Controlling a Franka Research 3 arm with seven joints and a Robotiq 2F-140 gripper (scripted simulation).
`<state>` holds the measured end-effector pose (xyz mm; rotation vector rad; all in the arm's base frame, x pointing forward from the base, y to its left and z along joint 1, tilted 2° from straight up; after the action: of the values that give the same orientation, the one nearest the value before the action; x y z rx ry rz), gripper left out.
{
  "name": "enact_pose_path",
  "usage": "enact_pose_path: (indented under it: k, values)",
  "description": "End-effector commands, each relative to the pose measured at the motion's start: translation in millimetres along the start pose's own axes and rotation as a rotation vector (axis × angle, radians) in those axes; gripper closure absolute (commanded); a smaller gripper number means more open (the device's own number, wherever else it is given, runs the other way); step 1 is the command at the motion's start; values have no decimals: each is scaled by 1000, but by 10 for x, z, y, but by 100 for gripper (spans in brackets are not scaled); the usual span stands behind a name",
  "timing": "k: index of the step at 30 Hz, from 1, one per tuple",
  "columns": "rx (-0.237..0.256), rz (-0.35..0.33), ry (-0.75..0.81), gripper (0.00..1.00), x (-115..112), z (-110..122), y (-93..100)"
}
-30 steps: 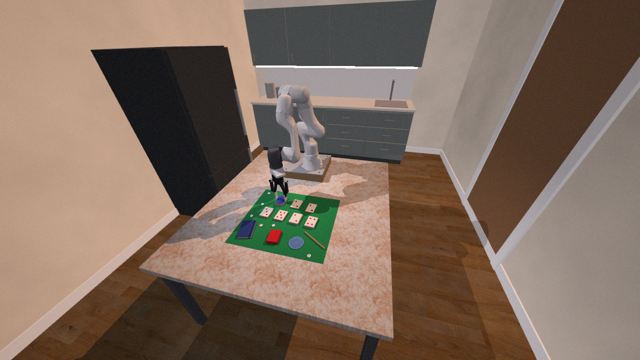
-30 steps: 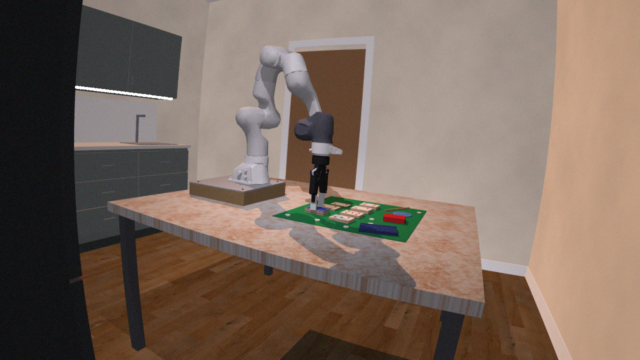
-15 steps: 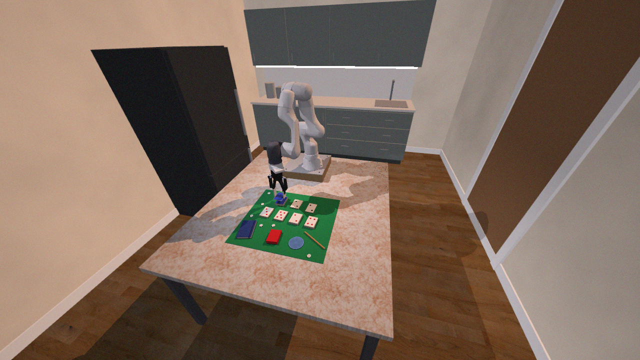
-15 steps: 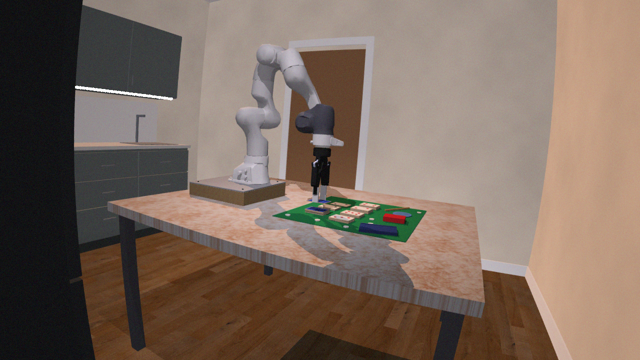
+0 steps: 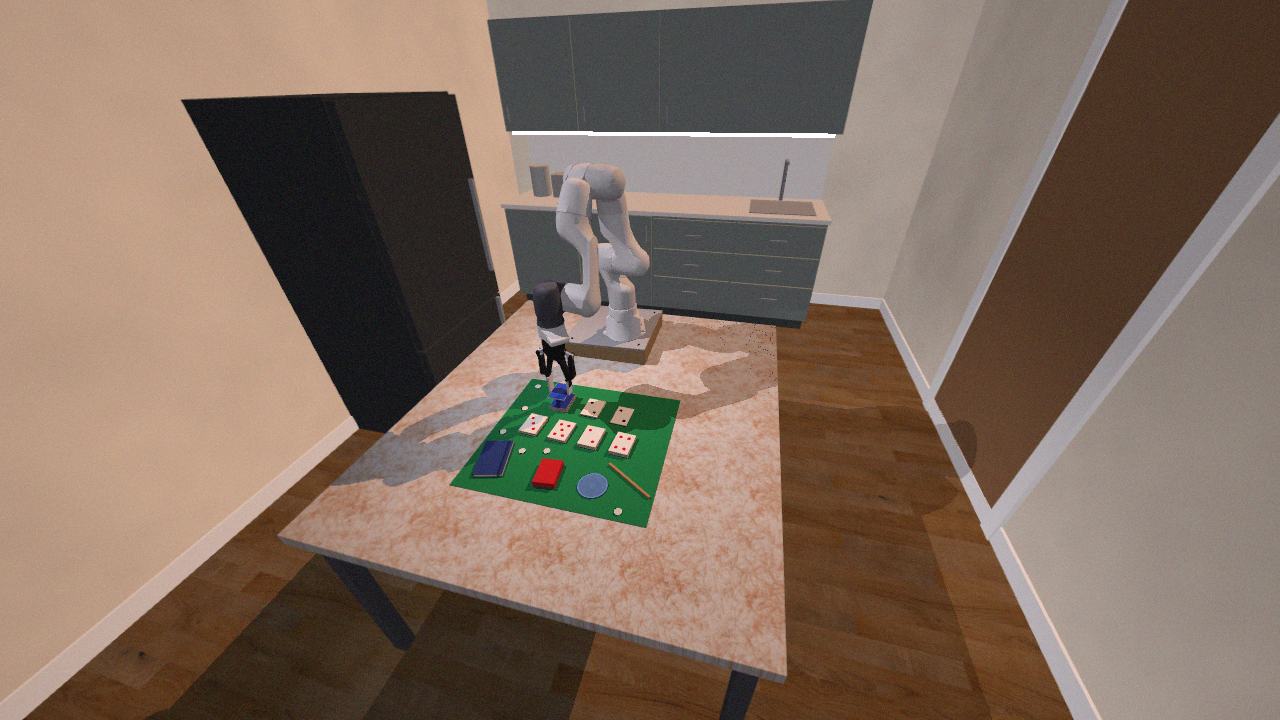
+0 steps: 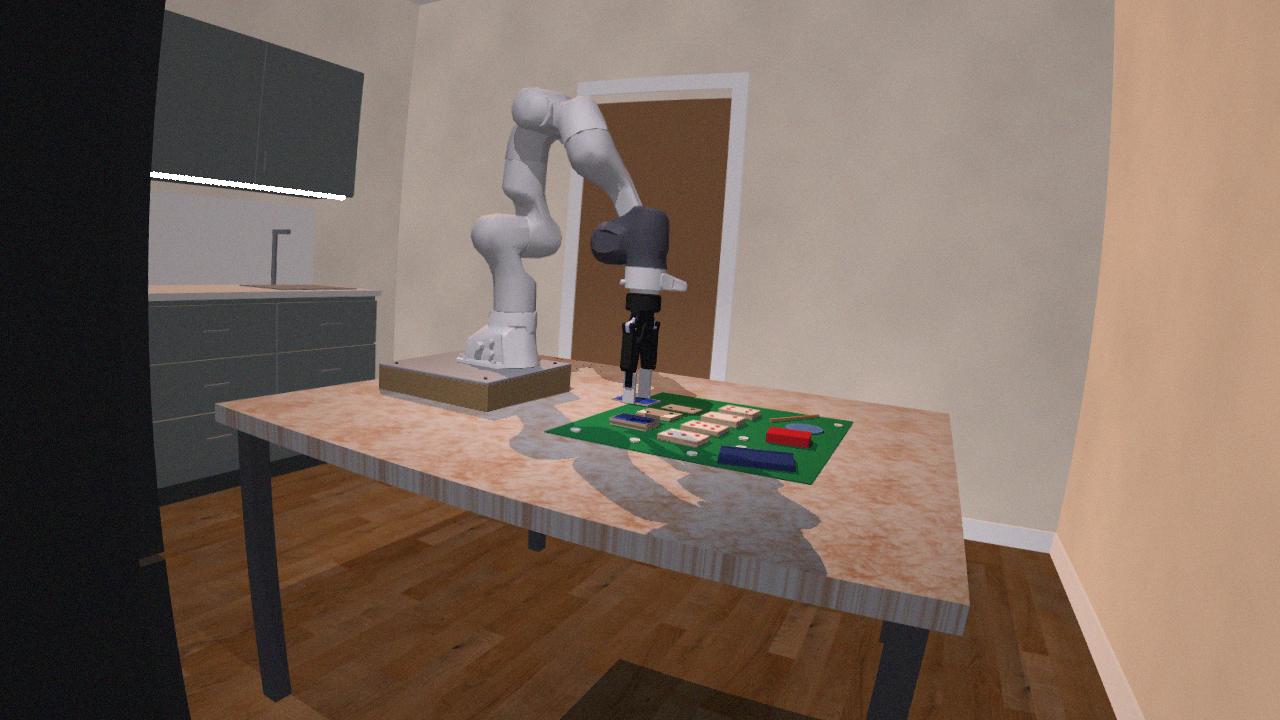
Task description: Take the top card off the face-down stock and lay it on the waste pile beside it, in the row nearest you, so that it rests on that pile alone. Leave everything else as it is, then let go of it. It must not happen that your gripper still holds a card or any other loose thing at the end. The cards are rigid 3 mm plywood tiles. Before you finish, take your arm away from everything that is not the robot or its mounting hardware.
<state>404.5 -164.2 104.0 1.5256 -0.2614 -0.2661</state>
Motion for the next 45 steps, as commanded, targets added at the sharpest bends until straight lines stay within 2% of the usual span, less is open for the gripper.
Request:
enact_pose_path:
  k: [1,30,35,40,42,45]
  values:
    - [1,-4,5,57,-13,0,3]
    - [1,-4,4,57,-16,-21,3]
    - [1,-4,2,57,-36,-137,3]
    - [1,-4,-3,57,-75,-364,4]
    - [1,-4,-3,57,-75,-364,4]
    - [1,-4,-7,57,-104,-539,4]
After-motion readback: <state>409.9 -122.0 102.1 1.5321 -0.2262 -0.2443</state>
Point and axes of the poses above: the point where the finger pads meet when closed, its own y axis back along the fingers, its own z axis across the jaws, x = y × z, the point moved 9 cm from there along y, back along the fingers, and after that the axes turned 11 degrees about -y, right-handed, at the moved point
